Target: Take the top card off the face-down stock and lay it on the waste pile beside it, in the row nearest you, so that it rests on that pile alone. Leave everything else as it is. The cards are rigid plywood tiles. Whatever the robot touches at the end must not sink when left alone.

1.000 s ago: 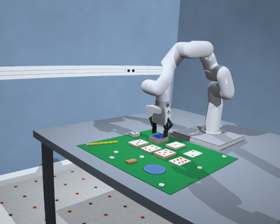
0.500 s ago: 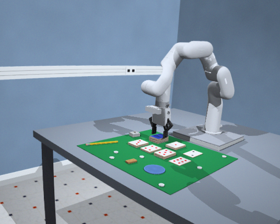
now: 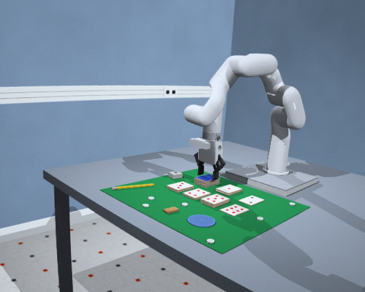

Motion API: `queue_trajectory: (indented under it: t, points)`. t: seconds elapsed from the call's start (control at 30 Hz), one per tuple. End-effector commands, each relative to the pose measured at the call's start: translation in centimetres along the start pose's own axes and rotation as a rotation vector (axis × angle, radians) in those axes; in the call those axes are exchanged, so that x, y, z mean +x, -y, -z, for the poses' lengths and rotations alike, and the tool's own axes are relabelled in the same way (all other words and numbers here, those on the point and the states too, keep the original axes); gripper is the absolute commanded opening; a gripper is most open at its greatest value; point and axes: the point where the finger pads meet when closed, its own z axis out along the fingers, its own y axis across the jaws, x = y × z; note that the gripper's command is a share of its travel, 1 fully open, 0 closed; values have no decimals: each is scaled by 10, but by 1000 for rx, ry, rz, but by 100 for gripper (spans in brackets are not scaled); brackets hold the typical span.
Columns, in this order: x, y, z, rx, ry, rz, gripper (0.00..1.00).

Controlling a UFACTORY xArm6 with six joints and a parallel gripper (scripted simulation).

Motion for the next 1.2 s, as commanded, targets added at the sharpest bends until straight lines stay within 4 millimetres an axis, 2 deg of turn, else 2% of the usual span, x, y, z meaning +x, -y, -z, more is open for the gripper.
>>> queue_trajectory:
  t: [0.0,0.43,0.47,1.17]
  points:
    - [1,0,0,-1,-3,0,87]
    - [1,0,-1,-1,-3,0,87]
    - [1,0,-1,-1,-3,0,75]
    - [1,0,-1,-1,-3,0,75]
